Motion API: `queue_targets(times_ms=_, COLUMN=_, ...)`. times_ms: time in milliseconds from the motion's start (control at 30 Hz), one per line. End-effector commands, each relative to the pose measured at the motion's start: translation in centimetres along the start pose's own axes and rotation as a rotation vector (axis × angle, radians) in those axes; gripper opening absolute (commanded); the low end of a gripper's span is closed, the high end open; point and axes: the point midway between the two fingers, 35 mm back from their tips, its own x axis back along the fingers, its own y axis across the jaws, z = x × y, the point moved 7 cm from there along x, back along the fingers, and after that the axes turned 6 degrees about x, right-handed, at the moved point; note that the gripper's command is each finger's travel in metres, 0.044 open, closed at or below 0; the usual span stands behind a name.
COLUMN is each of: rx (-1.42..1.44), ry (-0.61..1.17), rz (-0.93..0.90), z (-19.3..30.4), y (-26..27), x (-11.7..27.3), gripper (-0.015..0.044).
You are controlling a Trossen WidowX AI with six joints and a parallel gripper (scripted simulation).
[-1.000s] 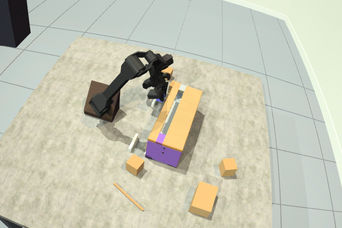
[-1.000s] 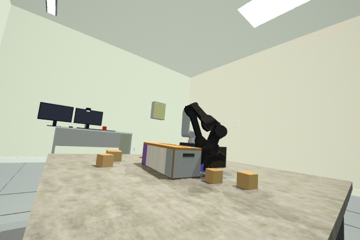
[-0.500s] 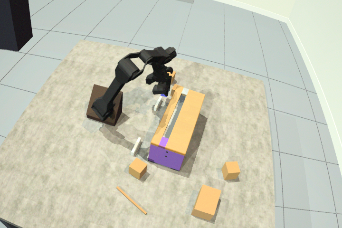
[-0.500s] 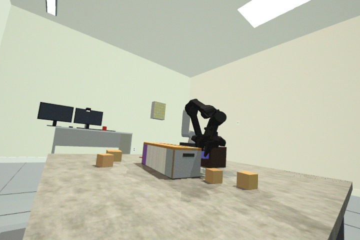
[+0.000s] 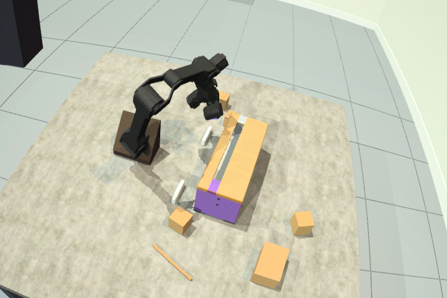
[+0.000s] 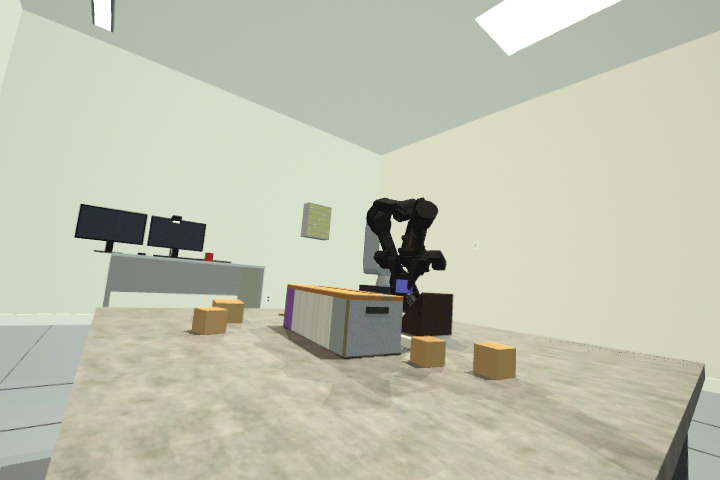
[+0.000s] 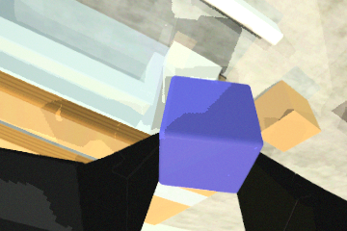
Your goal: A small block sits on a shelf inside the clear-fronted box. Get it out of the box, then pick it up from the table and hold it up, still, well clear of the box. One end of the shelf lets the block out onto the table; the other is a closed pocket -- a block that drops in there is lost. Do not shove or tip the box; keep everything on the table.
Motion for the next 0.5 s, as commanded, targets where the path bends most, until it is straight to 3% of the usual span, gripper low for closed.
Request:
queue_targets(times_ms=0, rx=0.086, ry=0.015, rz=0.035, z=-0.4, y=0.8, x=1.3, gripper=0.0000)
queue_targets(times_ms=467, rx=0.204, ry=0.051, rz=0.081, z=-0.9, y=1.9, x=3.1, gripper=0.0000)
